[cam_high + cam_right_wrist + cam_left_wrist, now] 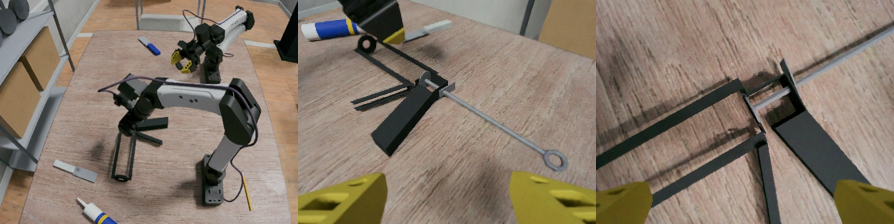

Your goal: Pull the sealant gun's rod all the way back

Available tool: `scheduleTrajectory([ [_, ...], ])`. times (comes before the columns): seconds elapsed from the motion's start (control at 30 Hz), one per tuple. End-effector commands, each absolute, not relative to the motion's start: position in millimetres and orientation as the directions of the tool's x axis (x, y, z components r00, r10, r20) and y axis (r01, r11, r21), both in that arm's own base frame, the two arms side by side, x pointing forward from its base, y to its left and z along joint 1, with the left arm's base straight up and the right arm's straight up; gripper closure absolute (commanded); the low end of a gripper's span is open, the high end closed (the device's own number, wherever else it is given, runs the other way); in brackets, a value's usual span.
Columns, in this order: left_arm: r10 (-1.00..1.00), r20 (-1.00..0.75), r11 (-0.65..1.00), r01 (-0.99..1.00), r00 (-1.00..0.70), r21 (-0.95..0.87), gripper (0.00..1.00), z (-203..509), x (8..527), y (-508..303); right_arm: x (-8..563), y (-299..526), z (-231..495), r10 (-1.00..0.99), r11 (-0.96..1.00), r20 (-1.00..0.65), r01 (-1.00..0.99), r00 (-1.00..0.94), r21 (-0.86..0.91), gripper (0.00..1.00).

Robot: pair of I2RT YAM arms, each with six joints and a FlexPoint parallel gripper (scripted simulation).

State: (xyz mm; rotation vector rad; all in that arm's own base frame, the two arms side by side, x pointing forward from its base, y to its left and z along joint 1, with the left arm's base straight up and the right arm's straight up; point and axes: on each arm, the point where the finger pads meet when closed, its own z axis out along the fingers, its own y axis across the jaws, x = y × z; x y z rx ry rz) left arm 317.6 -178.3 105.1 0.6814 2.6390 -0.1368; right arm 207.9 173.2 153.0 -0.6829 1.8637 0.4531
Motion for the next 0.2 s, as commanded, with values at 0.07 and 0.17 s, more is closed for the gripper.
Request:
scheduleTrajectory([
  [0.07,0.445,-0.433,0.869,0.494,-0.784,0.0,0.0,109.6,320.7,-182.2,210.0,175.4,161.2,-0.223,0.767,-0.937,-0.641,-0.267,0.0,0.34],
  [0.17,0.445,-0.433,0.869,0.494,-0.784,0.0,0.0,109.6,320.7,-182.2,210.0,175.4,161.2,-0.223,0.767,-0.937,-0.641,-0.267,0.0,0.34],
])
